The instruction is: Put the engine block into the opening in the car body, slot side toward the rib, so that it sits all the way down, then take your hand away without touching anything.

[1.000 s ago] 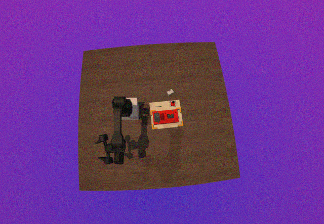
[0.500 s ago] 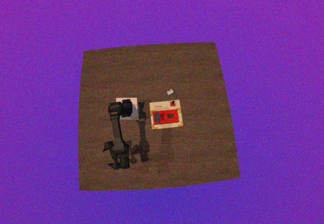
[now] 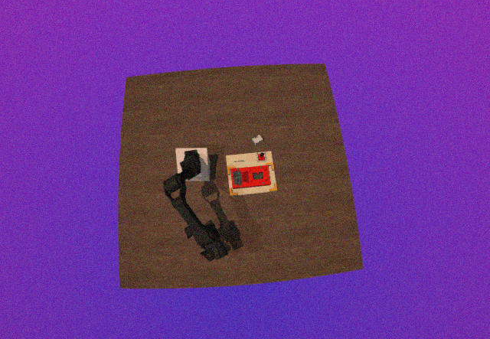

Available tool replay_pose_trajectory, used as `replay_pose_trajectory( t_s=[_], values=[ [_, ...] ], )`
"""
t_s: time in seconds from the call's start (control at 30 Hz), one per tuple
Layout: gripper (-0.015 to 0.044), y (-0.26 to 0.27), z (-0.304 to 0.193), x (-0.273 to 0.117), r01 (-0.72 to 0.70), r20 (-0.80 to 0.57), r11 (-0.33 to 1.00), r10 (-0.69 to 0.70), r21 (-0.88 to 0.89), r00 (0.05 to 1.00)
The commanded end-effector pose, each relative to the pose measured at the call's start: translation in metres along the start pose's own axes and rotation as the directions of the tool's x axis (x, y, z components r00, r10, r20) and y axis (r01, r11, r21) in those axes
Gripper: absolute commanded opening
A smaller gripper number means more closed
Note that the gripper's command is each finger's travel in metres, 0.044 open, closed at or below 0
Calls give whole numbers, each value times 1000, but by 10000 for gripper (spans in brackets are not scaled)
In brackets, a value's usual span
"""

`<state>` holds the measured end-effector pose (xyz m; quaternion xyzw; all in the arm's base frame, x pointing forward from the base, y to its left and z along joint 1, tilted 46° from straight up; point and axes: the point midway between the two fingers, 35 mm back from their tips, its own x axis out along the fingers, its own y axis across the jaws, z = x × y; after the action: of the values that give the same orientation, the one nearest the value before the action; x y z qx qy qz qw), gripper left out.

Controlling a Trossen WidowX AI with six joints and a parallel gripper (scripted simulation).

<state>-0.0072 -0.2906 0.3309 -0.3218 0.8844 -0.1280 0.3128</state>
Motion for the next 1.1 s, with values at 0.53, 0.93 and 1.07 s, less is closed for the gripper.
replay_pose_trajectory(
  t_s=[0.53, 0.93, 1.07],
  values=[
    [440, -57, 284, -97, 301, 383, 838, -122, -455, 916],
    [440, 21, 429, -180, 449, 482, 601, -118, -661, 868],
    [440, 62, 468, -203, 483, 497, 507, -120, -714, 860]
  ],
)
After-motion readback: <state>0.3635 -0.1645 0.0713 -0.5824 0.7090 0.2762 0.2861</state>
